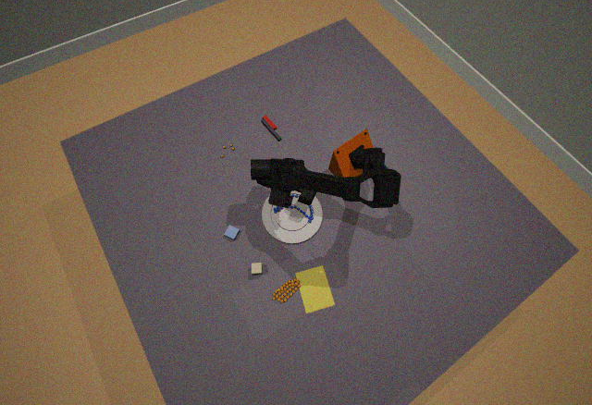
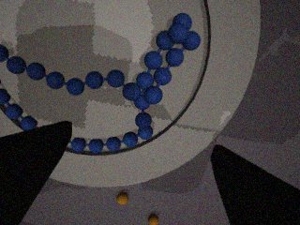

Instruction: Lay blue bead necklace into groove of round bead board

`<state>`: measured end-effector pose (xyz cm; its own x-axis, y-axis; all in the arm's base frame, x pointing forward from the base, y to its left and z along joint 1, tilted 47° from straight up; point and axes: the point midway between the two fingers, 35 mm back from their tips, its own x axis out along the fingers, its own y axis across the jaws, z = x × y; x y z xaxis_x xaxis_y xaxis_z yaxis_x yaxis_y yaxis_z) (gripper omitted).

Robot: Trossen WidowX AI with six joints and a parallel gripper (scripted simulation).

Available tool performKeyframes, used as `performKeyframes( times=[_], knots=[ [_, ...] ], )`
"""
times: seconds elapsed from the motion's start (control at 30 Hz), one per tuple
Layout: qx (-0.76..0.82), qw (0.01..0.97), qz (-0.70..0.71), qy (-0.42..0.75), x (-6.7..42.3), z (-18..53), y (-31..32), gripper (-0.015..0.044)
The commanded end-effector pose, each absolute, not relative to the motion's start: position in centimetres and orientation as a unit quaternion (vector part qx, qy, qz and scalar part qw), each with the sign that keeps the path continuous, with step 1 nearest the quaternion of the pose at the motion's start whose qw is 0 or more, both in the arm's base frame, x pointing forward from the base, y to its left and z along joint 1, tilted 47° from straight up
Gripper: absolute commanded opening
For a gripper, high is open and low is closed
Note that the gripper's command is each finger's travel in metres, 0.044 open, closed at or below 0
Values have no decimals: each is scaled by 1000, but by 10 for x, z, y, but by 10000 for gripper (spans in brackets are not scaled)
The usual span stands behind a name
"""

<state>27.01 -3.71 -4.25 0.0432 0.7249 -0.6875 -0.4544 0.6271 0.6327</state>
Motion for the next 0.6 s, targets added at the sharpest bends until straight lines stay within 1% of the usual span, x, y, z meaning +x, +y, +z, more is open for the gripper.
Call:
performKeyframes(
  times=[0.0,0.23,0.43,0.57],
  knots=[
    [120,711,415,554,270,-42,-38,440],
    [120,711,415,554,270,-42,-38,440],
    [44,720,471,508,277,-18,-54,282],
    [33,721,478,501,278,-15,-56,177]
  ],
)
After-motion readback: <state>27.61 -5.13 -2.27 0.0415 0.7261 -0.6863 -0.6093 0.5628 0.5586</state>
